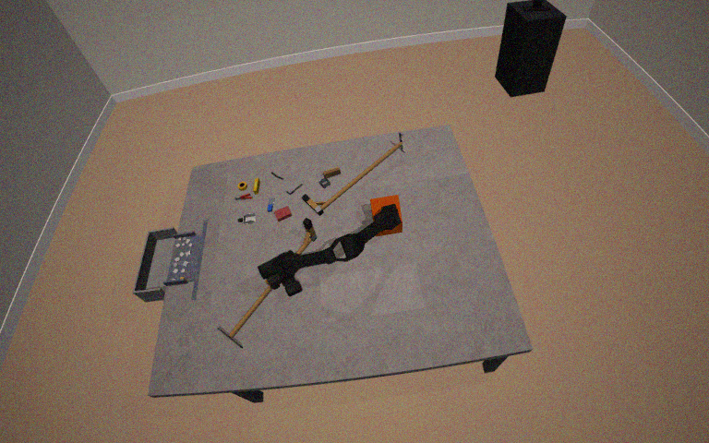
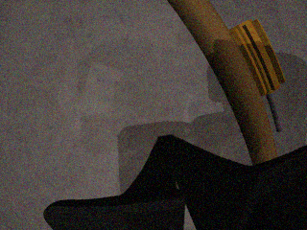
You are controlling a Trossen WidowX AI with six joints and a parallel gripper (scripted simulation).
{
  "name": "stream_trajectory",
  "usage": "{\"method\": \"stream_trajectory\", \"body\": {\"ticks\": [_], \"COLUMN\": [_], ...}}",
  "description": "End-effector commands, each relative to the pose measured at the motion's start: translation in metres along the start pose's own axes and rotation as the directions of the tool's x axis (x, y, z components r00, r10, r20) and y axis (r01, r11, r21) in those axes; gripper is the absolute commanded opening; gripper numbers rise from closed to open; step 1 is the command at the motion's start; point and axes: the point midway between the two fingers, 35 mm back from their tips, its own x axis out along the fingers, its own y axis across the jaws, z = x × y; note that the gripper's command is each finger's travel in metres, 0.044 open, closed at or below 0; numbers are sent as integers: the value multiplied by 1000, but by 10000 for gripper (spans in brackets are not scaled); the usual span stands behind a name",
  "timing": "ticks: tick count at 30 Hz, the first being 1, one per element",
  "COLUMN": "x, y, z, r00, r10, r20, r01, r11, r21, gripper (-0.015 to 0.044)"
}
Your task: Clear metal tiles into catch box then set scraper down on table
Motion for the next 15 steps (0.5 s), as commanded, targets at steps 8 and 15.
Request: {"method": "stream_trajectory", "body": {"ticks": [8,15], "x": [2,3], "y": [-9,-15], "z": [5,9], "r00": [1000,1000], "r10": [-4,-5], "r20": [0,0], "r01": [4,5], "r11": [1000,1000], "r21": [3,3], "gripper": [0,0]}}
